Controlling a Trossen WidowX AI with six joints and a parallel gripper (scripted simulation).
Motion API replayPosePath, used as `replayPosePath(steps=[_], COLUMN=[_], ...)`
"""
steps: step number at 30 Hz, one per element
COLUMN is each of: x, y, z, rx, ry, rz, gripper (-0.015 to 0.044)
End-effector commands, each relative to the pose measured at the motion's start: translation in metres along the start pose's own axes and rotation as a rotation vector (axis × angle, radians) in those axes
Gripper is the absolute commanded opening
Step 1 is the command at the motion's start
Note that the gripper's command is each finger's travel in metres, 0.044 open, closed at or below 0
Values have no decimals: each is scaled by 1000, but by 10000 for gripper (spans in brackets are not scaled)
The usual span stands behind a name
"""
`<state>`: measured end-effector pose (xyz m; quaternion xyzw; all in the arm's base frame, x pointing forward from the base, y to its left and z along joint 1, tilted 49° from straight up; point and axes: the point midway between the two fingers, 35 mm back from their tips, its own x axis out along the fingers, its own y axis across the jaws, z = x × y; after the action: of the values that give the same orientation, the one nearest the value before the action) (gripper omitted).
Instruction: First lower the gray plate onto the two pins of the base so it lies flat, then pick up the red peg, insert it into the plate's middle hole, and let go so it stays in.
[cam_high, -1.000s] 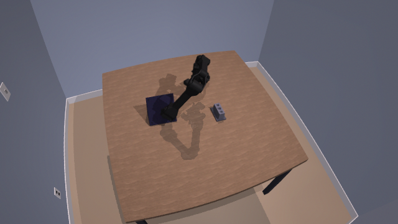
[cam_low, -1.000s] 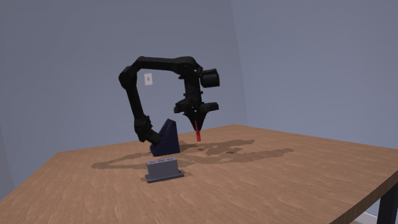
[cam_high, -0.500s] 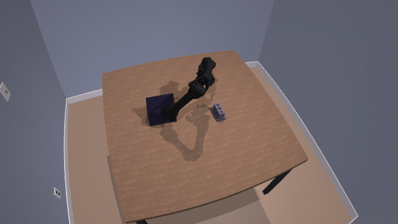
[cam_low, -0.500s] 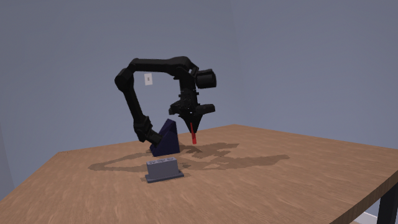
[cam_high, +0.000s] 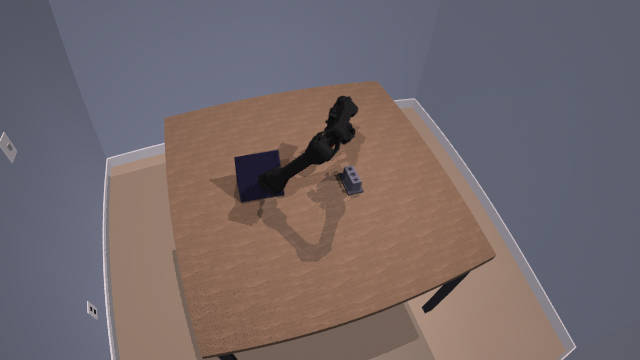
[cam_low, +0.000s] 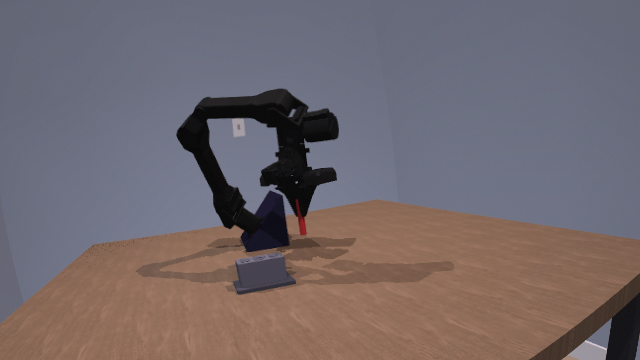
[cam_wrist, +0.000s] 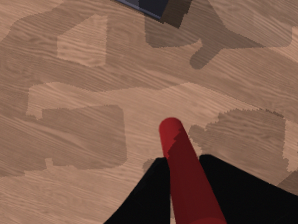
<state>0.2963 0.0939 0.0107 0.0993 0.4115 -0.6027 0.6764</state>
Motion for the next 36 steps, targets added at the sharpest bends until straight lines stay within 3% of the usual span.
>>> replayPosePath(steps=[1,36], x=[-3,-1], y=[3,5], z=[12,118], rx=[1,13], ry=[1,-16], rz=[9,3], gripper=[0,0])
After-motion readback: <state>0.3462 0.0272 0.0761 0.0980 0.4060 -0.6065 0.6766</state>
